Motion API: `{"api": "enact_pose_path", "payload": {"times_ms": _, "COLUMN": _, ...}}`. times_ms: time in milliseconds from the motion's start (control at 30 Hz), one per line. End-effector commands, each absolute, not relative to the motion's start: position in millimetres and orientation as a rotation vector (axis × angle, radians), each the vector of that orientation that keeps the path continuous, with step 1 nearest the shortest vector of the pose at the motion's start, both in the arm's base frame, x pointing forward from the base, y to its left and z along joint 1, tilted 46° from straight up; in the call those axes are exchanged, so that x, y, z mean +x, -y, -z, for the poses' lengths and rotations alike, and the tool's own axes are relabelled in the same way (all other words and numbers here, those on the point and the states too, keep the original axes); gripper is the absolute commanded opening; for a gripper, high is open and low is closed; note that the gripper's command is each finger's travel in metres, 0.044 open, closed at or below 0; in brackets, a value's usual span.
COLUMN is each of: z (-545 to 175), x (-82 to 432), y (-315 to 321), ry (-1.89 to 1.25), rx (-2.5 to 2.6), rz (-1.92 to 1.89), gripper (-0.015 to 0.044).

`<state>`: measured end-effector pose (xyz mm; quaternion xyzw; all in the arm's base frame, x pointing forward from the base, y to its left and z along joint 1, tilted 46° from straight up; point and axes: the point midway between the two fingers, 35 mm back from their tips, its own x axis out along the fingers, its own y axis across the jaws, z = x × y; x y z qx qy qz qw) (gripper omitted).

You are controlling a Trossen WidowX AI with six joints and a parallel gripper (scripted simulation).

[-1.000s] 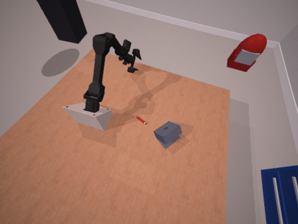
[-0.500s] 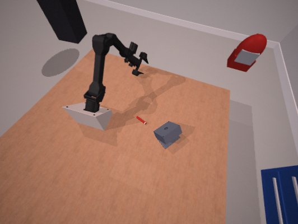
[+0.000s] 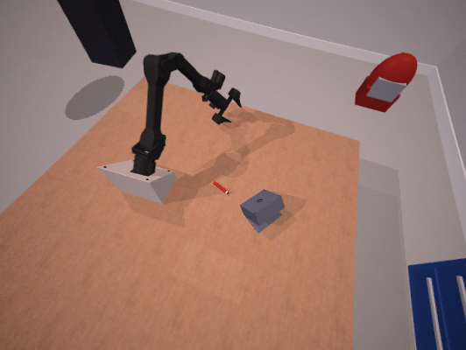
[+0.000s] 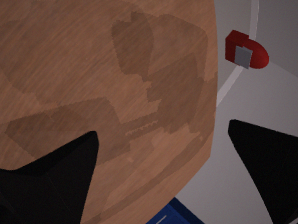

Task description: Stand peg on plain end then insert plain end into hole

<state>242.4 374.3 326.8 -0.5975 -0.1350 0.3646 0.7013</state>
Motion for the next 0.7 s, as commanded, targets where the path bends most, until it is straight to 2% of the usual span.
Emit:
{"api": "enact_pose_path", "payload": {"times_ms": 0, "z": -316, "x": 255, "y": -365, "ry": 0.240, "rx": -1.307, "rz": -0.819, "gripper": 0.0440}}
{"api": "enact_pose_path", "payload": {"times_ms": 667, "z": -261, "x": 322, "y": -308, "ry": -0.075, "rx": -1.146, "rz": -0.823, "gripper": 0.0440}}
